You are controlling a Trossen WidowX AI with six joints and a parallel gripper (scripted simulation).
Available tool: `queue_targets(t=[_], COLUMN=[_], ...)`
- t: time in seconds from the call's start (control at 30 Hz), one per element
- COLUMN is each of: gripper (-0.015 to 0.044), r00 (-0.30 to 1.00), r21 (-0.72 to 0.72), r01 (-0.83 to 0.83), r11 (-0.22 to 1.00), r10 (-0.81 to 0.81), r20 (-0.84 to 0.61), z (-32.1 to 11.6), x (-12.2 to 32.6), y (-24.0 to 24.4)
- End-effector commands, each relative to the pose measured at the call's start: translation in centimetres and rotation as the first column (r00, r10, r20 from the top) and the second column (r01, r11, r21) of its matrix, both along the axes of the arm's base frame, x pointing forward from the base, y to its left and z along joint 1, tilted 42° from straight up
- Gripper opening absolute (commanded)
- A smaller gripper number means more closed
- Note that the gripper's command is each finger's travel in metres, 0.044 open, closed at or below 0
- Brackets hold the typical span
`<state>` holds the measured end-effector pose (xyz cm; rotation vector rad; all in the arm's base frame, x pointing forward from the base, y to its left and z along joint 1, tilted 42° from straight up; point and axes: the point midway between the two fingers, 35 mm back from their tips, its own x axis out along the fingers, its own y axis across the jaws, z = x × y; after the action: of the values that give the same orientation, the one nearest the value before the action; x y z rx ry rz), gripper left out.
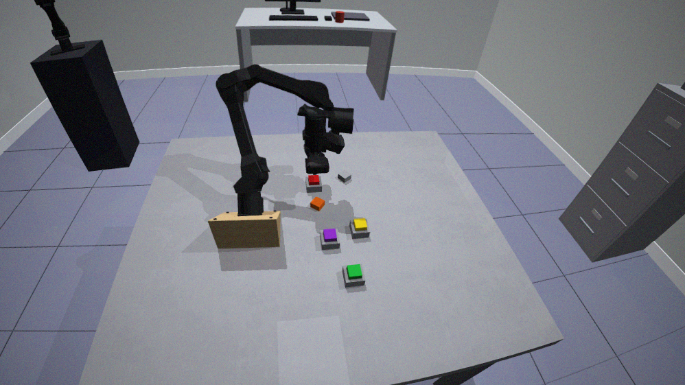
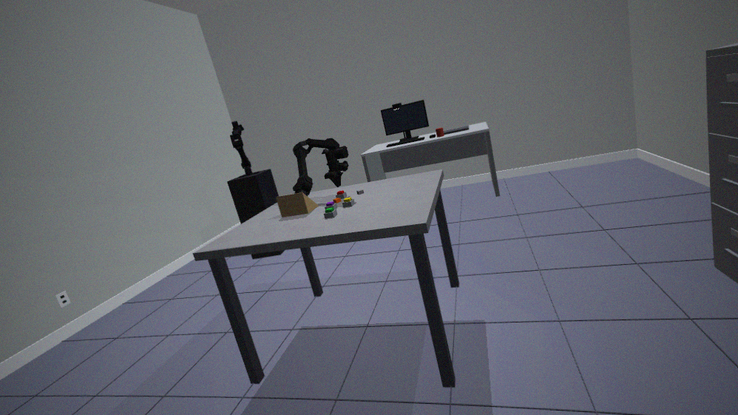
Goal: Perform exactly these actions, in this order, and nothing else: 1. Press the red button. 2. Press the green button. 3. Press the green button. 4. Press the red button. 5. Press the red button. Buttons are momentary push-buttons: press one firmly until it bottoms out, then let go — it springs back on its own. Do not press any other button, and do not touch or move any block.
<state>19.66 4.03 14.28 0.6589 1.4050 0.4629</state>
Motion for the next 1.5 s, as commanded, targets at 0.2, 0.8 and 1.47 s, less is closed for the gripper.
queue_targets(t=[0.2, 0.8, 1.47], gripper=[0.002, 0.002, 0.002], r00=[1.0, 1.0, 1.0], r21=[0.003, 0.002, 0.005], r01=[-0.003, -0.003, -0.003], r11=[1.0, 1.0, 1.0], r10=[0.003, 0.003, 0.003], r20=[-0.002, -0.002, -0.001], z=[-0.3, -1.7, -2.9], x=[0.0, 0.3, 0.4], y=[0.4, 1.6, 2.7])
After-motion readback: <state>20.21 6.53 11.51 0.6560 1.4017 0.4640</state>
